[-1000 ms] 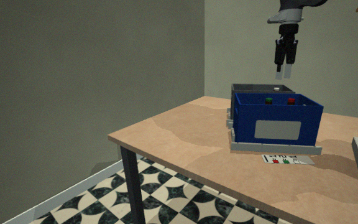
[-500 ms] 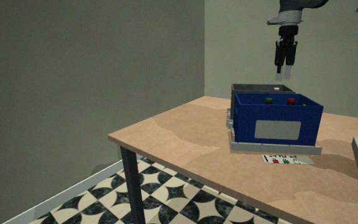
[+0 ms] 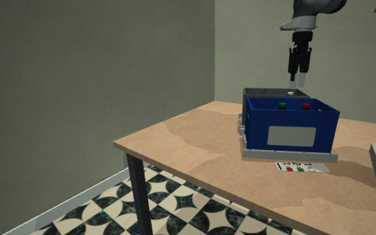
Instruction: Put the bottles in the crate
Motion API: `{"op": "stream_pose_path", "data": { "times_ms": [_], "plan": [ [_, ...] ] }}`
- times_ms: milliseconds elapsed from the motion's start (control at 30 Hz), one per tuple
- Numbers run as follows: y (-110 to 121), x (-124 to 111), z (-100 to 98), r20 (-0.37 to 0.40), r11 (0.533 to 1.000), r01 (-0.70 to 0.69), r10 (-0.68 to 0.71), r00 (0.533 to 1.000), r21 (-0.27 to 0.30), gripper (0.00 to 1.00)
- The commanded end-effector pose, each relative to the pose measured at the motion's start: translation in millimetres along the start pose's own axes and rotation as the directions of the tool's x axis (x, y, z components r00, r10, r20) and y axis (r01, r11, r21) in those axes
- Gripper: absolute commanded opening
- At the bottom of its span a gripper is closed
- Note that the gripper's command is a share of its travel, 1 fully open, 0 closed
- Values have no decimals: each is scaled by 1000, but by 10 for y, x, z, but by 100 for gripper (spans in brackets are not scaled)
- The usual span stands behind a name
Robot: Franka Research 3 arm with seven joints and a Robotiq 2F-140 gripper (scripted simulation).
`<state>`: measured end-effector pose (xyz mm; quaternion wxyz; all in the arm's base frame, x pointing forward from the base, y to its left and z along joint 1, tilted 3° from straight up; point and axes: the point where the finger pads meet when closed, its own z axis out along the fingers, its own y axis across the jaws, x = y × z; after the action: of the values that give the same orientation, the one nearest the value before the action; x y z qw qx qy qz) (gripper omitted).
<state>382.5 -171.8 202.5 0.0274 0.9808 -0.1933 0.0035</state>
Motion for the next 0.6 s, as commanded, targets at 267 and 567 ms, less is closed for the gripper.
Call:
{"op": "stream_pose_path", "data": {
  "times_ms": [267,567],
  "plan": [
    [13,22,135,-6,1000,4,-4,1000,-1,38],
    [13,23,255,-6,1000,4,-4,1000,-1,38]
  ]
}}
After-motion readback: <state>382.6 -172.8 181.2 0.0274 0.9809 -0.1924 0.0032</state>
